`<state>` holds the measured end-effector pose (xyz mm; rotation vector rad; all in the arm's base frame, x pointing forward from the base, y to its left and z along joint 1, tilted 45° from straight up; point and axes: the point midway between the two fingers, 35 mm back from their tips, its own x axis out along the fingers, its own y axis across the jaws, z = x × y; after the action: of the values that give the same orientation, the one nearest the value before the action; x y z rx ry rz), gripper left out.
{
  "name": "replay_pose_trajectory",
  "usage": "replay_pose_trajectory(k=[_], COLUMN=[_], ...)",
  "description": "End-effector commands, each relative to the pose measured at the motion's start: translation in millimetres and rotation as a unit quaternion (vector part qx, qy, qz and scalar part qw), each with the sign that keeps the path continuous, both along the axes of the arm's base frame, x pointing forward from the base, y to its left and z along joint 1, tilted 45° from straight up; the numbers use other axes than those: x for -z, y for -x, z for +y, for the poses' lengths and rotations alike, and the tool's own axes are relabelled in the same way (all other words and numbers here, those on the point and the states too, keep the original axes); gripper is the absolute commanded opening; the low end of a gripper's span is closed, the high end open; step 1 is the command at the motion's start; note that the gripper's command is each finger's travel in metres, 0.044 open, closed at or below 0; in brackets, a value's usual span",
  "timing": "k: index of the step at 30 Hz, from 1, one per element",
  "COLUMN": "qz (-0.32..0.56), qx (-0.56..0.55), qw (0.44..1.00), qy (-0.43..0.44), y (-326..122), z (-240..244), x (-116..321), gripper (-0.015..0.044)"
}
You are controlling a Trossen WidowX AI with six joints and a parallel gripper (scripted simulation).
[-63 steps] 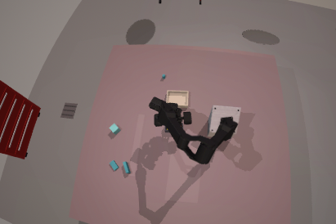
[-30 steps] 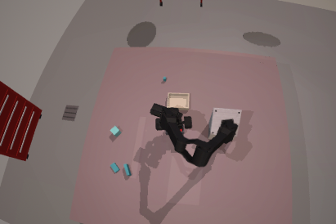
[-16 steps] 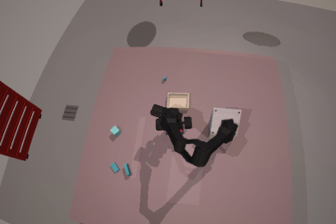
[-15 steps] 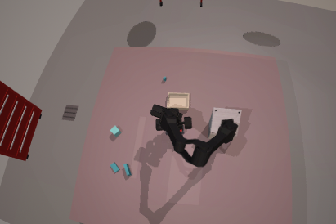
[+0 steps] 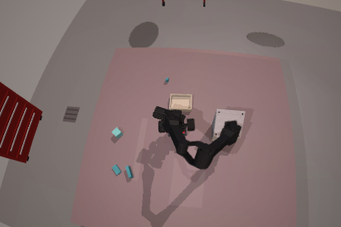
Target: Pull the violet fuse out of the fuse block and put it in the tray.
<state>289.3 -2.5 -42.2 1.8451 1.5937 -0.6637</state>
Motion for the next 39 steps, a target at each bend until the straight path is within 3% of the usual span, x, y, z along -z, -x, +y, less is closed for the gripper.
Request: replay_pose_trajectory(k=[1, 39], qz=[0.0, 0.0], qx=[0.0, 0.001], qw=[1.0, 1.0], qy=[0.0, 0.0], y=[0, 2], z=[0, -12], x=[0, -12], gripper=[0.0, 0.0])
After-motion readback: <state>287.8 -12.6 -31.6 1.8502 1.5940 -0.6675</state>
